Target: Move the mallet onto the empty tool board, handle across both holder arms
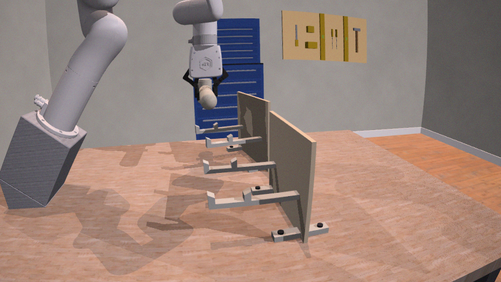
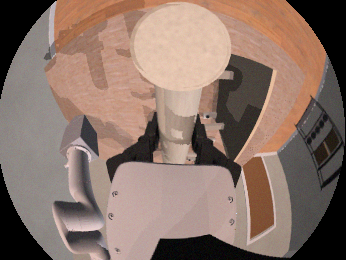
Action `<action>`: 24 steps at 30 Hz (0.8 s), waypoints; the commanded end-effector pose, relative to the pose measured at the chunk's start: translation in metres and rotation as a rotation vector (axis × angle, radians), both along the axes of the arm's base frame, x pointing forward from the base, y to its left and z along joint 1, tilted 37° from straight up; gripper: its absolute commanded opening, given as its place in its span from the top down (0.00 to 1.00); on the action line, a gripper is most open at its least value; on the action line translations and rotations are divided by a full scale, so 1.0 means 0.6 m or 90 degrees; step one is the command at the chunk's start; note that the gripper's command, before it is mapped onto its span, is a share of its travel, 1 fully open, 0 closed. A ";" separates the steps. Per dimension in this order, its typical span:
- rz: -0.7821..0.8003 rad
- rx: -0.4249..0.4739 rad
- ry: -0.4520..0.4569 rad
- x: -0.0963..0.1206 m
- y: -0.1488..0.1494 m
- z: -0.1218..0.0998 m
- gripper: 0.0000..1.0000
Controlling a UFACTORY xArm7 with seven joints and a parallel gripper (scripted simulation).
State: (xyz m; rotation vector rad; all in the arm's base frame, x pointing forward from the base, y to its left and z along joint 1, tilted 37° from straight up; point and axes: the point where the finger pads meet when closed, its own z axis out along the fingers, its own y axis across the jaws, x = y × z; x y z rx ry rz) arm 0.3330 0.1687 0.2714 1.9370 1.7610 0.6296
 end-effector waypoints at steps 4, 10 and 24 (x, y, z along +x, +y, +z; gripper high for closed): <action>0.032 -0.027 -0.002 0.003 0.003 0.004 1.00; 0.087 -0.069 -0.001 0.003 0.004 0.004 1.00; 0.087 -0.069 -0.001 0.086 -0.001 -0.104 1.00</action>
